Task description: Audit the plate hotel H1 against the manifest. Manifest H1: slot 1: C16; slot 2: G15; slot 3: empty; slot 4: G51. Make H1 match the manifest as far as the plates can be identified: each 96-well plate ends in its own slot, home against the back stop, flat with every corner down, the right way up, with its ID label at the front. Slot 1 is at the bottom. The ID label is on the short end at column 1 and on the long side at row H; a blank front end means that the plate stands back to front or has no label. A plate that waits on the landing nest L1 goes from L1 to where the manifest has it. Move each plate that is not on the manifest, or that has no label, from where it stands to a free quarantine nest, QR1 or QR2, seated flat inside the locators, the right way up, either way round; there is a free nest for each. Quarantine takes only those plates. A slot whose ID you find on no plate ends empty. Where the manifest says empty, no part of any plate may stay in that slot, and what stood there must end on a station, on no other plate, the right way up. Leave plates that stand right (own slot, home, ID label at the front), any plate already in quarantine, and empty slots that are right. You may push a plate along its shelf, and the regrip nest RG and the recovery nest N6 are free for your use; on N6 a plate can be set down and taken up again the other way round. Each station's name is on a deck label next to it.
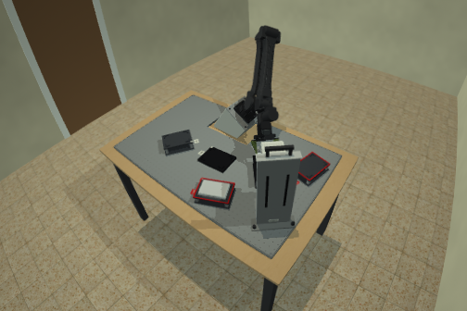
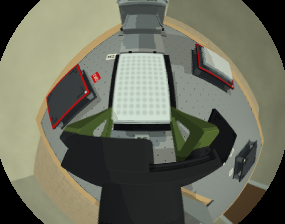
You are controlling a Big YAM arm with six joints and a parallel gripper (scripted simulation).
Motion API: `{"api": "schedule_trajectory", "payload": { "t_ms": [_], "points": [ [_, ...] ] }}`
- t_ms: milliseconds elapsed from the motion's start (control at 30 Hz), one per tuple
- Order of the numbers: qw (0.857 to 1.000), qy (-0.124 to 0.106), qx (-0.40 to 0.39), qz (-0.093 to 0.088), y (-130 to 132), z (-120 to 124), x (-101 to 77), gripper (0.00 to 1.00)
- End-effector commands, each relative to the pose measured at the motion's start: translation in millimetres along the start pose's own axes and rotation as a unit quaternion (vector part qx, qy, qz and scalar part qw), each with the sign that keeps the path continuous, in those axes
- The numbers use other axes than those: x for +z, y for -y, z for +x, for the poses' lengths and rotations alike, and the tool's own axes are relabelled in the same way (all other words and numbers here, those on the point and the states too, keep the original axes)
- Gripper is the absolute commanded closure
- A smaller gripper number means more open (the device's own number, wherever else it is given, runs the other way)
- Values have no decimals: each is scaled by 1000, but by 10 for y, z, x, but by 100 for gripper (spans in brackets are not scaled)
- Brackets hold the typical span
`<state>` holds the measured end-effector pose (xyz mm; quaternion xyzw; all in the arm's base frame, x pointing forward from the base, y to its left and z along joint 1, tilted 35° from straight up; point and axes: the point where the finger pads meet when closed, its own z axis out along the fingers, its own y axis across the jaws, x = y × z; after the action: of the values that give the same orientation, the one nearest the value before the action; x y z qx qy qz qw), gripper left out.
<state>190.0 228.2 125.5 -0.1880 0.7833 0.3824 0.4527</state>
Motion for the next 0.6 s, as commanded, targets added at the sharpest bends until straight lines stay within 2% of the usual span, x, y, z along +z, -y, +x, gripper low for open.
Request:
{"api": "schedule_trajectory", "payload": {
  "t_ms": [0,567],
  "points": [
    [1000,25,-6,-2,-78,-316,3,14],
    [1000,28,-8,-3,-99,-477,-153,14]
  ]
}}
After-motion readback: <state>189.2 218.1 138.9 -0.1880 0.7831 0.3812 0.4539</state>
